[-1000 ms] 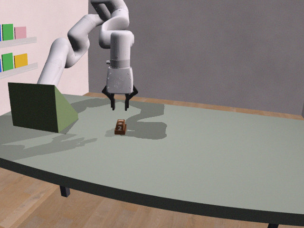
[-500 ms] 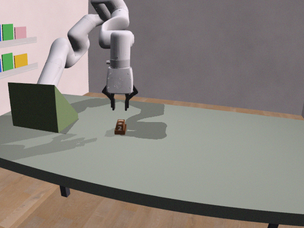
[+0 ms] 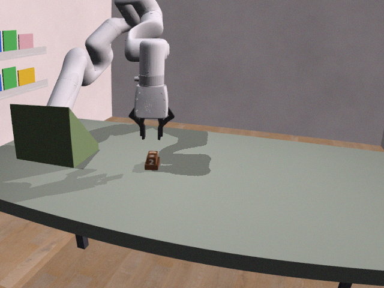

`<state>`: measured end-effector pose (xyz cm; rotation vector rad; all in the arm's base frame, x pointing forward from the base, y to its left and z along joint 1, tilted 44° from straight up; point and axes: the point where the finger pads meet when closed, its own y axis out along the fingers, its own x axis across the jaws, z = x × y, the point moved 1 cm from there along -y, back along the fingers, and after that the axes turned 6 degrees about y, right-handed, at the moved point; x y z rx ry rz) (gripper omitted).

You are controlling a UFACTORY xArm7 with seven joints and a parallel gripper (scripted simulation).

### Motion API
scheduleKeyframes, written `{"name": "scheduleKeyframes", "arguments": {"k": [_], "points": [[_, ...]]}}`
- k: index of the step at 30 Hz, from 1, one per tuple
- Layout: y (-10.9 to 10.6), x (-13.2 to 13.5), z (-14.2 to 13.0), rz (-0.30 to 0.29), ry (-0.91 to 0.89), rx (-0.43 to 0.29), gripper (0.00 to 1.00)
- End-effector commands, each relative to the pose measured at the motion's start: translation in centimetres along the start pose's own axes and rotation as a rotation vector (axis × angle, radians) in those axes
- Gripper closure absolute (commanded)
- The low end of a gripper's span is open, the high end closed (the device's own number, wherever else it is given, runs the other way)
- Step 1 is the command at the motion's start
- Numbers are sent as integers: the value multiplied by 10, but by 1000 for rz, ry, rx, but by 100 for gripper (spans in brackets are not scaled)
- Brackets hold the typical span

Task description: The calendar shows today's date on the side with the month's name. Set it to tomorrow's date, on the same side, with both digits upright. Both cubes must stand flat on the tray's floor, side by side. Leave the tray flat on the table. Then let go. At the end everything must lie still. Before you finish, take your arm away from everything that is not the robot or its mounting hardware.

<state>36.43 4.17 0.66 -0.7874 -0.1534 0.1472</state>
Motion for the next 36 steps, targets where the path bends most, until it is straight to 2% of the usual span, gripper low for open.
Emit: {"name": "scheduleKeyframes", "arguments": {"k": [1,11,36], "points": [[0,1,-1,-4,0,-2,53],[7,1,-1,-4,0,-2,53],[41,1,-2,-4,0,-2,53]]}}
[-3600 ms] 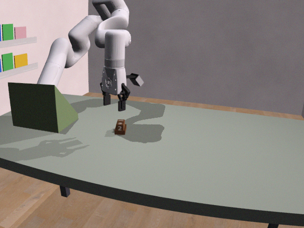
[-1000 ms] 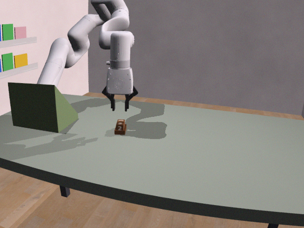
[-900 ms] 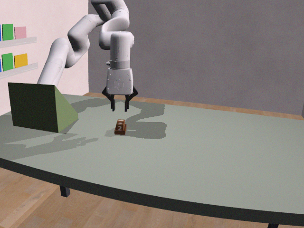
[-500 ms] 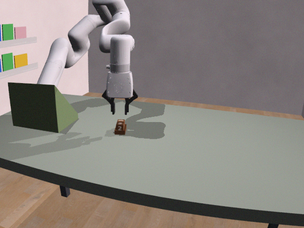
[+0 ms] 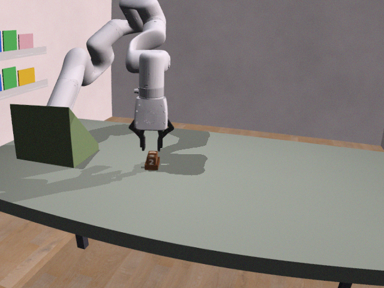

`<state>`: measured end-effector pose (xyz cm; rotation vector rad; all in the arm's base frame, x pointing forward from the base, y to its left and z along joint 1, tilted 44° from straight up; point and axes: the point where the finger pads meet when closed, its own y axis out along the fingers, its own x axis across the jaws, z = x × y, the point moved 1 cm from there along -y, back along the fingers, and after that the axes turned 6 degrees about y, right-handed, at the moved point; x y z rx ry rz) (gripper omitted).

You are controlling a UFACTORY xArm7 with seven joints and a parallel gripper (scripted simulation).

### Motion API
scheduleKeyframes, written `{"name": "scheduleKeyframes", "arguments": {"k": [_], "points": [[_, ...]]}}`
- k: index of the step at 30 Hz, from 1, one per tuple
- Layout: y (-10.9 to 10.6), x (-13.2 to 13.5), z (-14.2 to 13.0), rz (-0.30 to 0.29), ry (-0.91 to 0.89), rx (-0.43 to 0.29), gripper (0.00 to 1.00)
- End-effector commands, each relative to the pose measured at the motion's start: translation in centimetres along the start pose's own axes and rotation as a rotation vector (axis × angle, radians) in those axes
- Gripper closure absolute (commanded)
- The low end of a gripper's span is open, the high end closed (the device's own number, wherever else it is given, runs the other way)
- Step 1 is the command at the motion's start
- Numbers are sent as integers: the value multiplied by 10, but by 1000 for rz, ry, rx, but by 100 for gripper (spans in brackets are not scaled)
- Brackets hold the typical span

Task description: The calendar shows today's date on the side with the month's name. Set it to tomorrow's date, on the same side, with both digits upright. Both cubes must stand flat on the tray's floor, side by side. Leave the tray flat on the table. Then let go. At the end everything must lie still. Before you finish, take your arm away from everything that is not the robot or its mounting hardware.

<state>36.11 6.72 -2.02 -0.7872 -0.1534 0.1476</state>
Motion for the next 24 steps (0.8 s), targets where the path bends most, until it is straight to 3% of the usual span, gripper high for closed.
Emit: {"name": "scheduleKeyframes", "arguments": {"k": [1,24], "points": [[5,1,-1,-4,0,-2,53],[13,1,-1,-4,0,-2,53]]}}
